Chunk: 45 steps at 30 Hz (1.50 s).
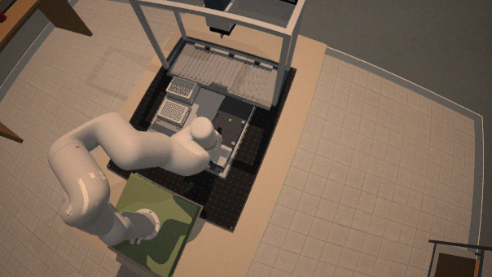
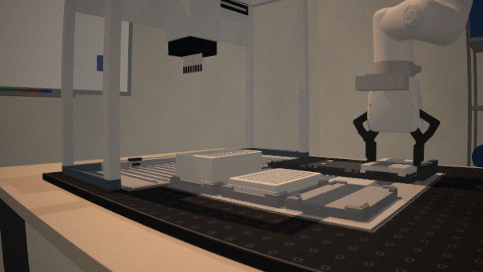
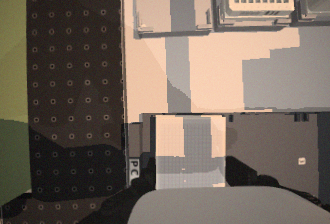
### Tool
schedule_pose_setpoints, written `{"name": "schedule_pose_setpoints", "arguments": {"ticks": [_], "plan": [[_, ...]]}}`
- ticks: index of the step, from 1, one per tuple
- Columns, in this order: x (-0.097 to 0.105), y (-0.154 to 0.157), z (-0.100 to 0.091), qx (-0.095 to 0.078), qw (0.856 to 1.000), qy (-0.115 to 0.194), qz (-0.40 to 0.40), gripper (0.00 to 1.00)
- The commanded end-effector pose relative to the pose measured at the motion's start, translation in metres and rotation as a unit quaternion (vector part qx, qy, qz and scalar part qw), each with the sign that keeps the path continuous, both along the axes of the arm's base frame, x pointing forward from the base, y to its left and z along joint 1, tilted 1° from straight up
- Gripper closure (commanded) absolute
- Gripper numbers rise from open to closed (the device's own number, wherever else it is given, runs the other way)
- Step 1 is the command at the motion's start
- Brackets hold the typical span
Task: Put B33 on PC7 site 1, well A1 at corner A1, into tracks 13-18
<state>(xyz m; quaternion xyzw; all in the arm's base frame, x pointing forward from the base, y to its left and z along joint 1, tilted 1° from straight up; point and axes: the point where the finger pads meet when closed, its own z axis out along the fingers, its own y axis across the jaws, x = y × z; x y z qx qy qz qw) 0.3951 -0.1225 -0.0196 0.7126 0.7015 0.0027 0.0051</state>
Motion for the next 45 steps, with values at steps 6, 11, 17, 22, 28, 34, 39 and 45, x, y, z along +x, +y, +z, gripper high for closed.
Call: {"name": "schedule_pose_setpoints", "arguments": {"ticks": [6, 11, 17, 22, 28, 34, 39, 45], "plan": [[0.001, 0.0, 0.001, 0.0, 1.0, -0.002, 0.0, 0.0], [0.001, 0.0, 0.001, 0.0, 1.0, -0.002, 0.0, 0.0], [0.001, 0.0, 0.001, 0.0, 1.0, -0.002, 0.0, 0.0], [0.001, 0.0, 0.001, 0.0, 1.0, -0.002, 0.0, 0.0], [0.001, 0.0, 0.003, 0.0, 1.0, -0.002, 0.0, 0.0], [0.001, 0.0, 0.009, 0.0, 1.0, -0.002, 0.0, 0.0], [0.001, 0.0, 0.018, 0.0, 1.0, -0.002, 0.0, 0.0], [0.001, 0.0, 0.028, 0.0, 1.0, -0.002, 0.0, 0.0]]}}
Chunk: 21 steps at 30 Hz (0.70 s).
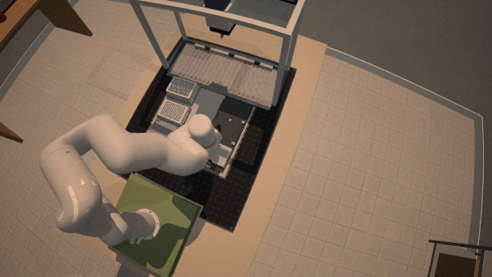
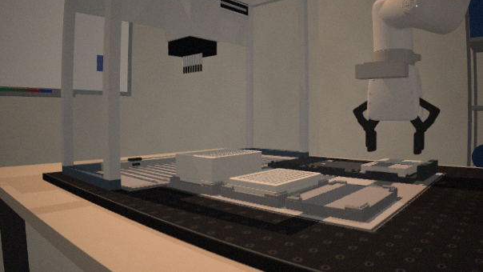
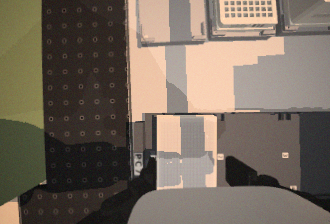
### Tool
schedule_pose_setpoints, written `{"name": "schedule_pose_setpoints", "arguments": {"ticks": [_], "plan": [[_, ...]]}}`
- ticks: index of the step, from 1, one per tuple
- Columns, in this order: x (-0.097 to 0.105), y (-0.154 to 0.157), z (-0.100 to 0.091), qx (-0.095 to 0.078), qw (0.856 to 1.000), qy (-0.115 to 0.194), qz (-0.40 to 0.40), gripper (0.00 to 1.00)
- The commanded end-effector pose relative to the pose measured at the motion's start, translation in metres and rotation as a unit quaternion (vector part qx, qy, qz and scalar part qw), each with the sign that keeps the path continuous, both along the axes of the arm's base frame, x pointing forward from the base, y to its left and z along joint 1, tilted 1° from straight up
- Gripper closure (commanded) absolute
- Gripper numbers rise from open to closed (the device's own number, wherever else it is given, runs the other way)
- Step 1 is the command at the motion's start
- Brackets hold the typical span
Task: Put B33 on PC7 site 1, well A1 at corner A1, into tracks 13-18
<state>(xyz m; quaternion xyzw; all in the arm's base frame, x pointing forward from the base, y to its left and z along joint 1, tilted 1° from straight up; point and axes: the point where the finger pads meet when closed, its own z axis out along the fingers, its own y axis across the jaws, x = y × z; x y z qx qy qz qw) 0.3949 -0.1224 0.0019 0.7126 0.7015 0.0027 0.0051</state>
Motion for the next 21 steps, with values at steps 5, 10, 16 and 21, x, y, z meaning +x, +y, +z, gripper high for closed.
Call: {"name": "schedule_pose_setpoints", "arguments": {"ticks": [5, 10, 16, 21], "plan": [[0.001, 0.0, 0.011, 0.0, 1.0, -0.002, 0.0, 0.0], [0.001, 0.0, 0.02, 0.0, 1.0, -0.002, 0.0, 0.0], [0.001, 0.0, 0.03, 0.0, 1.0, -0.002, 0.0, 0.0], [0.001, 0.0, 0.035, 0.0, 1.0, -0.002, 0.0, 0.0]]}}
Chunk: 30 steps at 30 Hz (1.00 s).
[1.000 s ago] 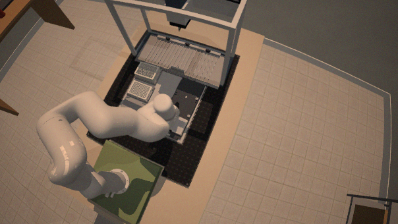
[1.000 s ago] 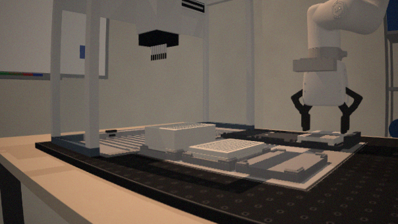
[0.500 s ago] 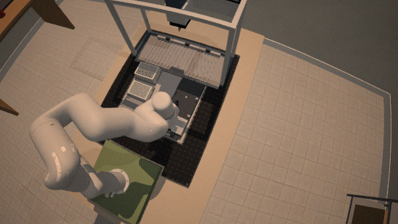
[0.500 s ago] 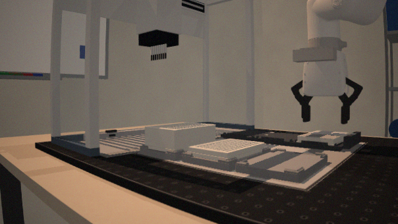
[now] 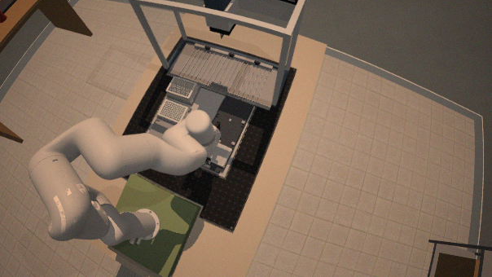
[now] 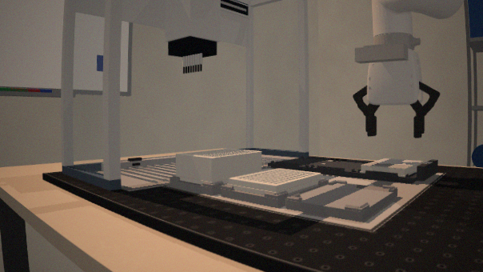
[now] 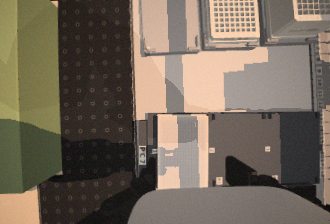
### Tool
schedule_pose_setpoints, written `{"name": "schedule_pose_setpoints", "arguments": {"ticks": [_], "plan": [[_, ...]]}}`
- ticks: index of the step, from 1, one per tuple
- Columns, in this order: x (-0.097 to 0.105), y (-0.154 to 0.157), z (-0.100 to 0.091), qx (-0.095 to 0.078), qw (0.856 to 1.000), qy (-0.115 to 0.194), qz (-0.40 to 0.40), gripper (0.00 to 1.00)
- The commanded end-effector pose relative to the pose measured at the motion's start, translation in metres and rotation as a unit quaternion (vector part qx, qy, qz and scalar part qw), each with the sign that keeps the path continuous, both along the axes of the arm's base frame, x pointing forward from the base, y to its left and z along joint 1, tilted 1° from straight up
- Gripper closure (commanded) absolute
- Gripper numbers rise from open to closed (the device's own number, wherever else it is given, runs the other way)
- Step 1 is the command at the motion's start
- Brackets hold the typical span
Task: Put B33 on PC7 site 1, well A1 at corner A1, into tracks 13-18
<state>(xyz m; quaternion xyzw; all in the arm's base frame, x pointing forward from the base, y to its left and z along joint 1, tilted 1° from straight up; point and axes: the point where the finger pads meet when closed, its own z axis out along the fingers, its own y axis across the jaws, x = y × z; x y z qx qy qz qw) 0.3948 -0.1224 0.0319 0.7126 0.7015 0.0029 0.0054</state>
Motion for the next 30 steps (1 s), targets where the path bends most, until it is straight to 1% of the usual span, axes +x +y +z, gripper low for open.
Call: {"name": "schedule_pose_setpoints", "arguments": {"ticks": [1, 30], "plan": [[0.001, 0.0, 0.006, 0.0, 1.0, -0.001, 0.0, 0.0], [0.0, 0.0, 0.051, 0.0, 1.0, -0.001, 0.0, 0.0]]}}
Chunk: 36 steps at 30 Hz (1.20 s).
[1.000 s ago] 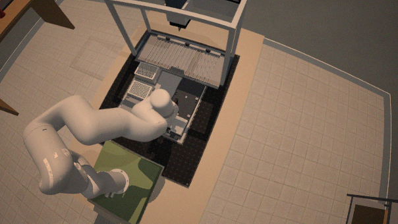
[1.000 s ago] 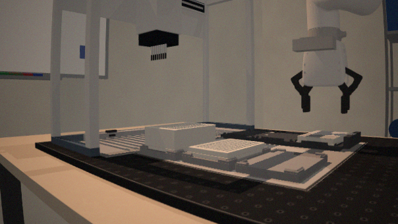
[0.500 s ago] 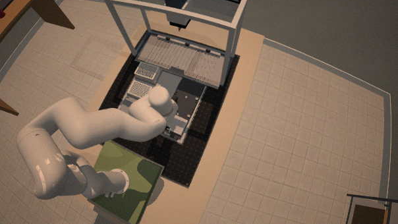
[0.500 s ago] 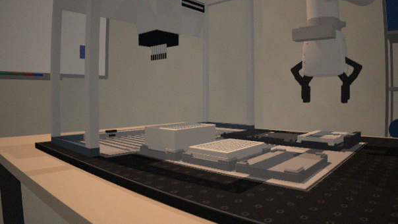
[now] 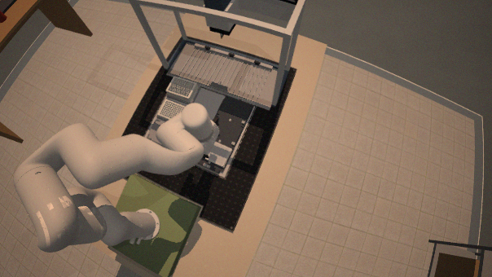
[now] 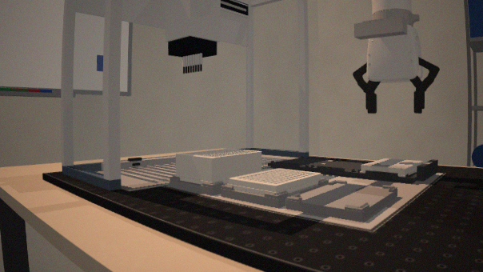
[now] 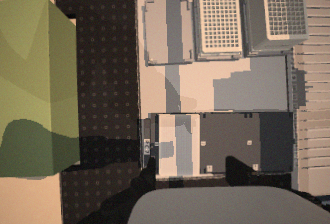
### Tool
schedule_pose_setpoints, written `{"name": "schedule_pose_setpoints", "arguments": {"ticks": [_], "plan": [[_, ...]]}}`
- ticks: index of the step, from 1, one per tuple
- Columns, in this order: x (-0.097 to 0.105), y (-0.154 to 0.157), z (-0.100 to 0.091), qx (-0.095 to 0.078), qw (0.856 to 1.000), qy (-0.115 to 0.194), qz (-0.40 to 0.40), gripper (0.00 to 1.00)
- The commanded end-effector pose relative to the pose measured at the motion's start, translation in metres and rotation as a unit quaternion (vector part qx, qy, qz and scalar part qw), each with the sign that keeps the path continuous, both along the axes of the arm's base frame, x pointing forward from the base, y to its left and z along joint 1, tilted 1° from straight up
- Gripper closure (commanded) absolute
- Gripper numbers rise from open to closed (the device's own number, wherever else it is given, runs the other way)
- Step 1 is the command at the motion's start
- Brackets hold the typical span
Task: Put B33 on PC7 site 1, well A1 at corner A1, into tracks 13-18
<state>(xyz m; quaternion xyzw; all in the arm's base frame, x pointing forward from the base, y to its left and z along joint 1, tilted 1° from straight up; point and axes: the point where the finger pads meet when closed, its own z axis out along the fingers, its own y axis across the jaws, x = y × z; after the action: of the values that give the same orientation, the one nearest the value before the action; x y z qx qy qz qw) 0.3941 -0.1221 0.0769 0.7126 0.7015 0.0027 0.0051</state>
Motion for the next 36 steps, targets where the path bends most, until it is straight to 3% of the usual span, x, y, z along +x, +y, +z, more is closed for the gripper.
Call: {"name": "schedule_pose_setpoints", "arguments": {"ticks": [1, 19, 34, 36], "plan": [[0.001, 0.0, 0.006, -0.001, 1.0, -0.002, 0.0, 0.0], [0.001, 0.0, 0.013, -0.001, 1.0, -0.002, 0.0, 0.0], [0.056, 0.051, 0.007, 0.0, 1.0, -0.002, 0.015, 0.0], [0.056, 0.051, 0.007, 0.0, 1.0, -0.002, 0.015, 0.0]]}}
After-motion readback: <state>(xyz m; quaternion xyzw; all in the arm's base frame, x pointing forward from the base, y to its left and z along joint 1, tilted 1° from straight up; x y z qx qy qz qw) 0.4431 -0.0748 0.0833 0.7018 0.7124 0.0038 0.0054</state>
